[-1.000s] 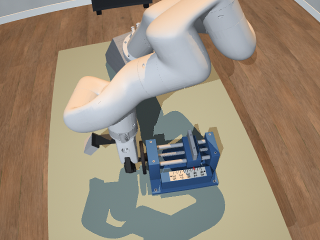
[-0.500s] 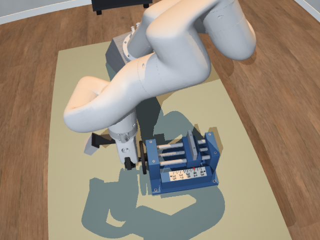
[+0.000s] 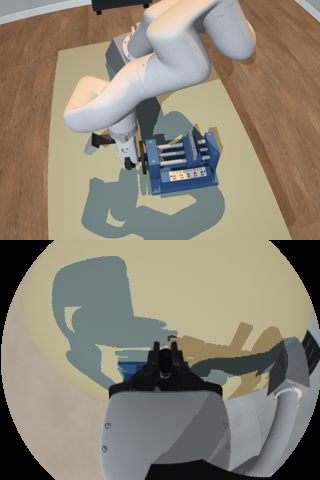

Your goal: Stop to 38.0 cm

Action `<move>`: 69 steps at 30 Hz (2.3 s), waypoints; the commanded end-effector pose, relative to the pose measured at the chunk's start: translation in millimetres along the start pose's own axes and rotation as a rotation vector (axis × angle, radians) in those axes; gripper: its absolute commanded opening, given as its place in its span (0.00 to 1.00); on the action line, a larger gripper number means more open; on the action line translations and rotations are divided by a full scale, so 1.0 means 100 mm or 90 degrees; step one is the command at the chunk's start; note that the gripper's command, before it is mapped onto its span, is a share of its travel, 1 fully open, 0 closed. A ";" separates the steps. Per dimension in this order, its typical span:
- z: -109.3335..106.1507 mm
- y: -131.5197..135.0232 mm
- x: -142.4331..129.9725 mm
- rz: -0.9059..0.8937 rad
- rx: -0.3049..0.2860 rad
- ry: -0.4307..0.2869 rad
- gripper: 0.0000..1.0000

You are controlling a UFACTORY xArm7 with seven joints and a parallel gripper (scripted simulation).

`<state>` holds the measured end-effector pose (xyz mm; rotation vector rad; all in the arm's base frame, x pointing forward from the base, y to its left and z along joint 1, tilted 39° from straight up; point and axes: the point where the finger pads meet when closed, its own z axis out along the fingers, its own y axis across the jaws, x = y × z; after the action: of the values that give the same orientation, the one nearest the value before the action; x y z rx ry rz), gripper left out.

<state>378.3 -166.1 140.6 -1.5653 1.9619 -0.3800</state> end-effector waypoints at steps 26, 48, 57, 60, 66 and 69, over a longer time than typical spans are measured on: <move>-0.01 0.00 0.01 0.001 0.001 0.001 0.06; -0.04 0.05 0.01 0.001 0.001 0.001 0.06; -0.08 0.10 0.01 0.001 0.001 0.001 0.06; -0.10 0.11 0.01 0.001 0.001 0.001 0.06; -0.16 0.16 0.01 0.001 0.001 0.001 0.06; -0.19 0.17 0.01 0.001 0.001 0.001 0.06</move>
<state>358.3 -163.9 142.8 -1.5652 1.9611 -0.3792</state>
